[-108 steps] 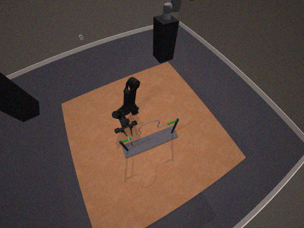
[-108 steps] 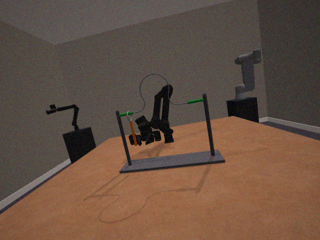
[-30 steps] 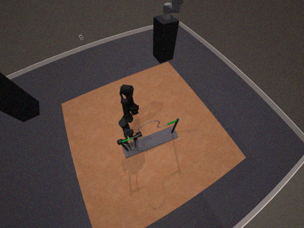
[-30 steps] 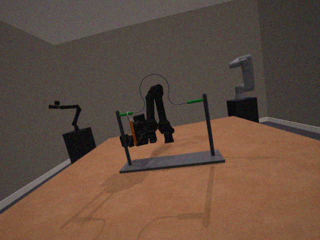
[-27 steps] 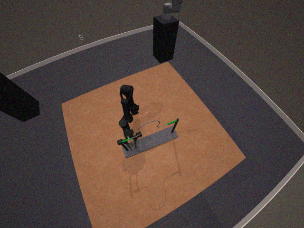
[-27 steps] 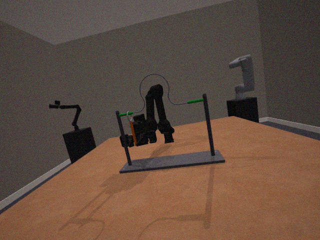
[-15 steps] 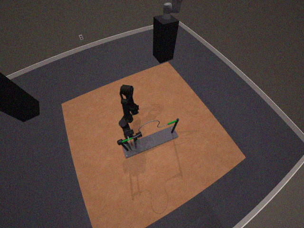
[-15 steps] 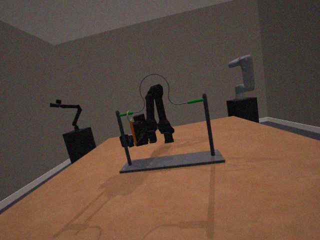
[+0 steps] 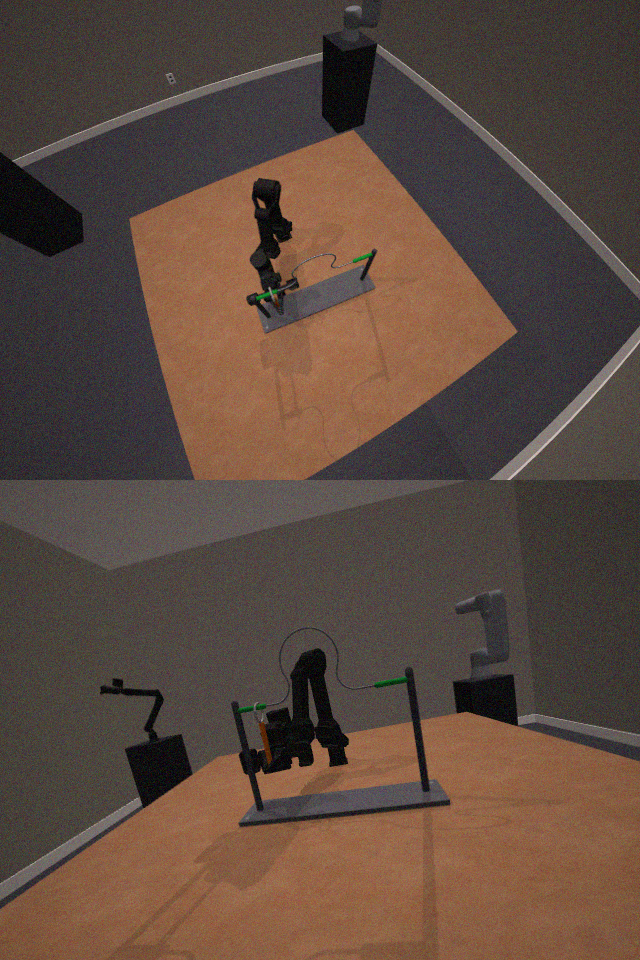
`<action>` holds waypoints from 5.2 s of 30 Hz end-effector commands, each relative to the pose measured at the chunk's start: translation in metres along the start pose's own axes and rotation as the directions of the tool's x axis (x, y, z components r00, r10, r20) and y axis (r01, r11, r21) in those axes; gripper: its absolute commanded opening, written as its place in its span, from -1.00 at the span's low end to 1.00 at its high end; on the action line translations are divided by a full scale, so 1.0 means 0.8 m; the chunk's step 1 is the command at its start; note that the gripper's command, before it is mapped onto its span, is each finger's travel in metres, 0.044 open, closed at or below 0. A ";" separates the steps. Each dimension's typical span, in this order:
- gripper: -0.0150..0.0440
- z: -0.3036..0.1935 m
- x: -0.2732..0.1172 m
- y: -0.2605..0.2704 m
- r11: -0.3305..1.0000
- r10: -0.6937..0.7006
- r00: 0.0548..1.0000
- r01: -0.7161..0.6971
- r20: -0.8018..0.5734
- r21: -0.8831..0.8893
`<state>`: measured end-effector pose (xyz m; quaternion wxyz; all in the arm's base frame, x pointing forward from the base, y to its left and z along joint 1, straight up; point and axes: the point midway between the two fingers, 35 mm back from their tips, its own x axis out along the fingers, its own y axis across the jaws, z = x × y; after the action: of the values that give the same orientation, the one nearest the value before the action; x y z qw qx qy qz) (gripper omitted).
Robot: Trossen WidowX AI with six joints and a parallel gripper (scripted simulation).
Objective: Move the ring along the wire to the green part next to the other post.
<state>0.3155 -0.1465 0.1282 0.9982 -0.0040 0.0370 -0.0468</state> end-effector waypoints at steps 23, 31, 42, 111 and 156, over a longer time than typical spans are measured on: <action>-1.00 0.017 -0.001 0.001 1.000 0.002 1.000 -0.002 0.001 0.001; -1.00 0.017 -0.001 0.001 1.000 0.002 1.000 -0.002 0.001 0.001; -1.00 0.017 -0.001 0.011 1.000 0.003 1.000 -0.003 0.001 0.002; -1.00 0.069 -0.026 0.192 0.756 0.156 0.985 -0.074 -0.069 0.650; -1.00 0.215 -0.099 0.247 0.045 0.564 0.825 -0.084 0.044 0.995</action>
<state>0.2688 0.0568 0.2935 0.7159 0.6526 0.1861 0.1639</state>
